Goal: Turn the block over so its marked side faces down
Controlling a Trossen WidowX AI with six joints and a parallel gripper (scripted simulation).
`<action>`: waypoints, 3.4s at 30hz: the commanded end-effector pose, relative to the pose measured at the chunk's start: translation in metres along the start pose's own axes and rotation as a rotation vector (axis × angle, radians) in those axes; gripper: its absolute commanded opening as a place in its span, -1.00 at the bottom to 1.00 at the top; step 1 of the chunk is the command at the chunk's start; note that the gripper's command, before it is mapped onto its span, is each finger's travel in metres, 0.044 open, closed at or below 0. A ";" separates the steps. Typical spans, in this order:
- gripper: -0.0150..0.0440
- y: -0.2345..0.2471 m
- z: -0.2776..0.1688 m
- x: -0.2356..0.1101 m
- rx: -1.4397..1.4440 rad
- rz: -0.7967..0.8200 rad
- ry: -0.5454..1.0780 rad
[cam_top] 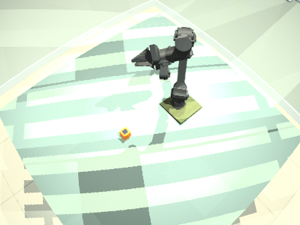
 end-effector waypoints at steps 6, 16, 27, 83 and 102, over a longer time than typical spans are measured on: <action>1.00 -0.002 0.051 0.046 0.190 0.154 -0.133; 1.00 0.046 0.132 0.149 0.659 0.701 -0.236; 1.00 0.136 0.179 0.223 1.281 1.470 0.026; 0.38 0.190 0.238 0.243 1.283 1.472 0.027; -0.25 0.190 0.238 0.243 1.283 1.472 0.027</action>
Point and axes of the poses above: the point midway between the two fingers, 35 mm back from their tips, its own x axis out along the fingers, its own y axis across the jaws, z = x × y, the point moved 9 cm from there along -x, back along the fingers, and after that the axes turned 13 degrees about -x, right-handed, at the moved point
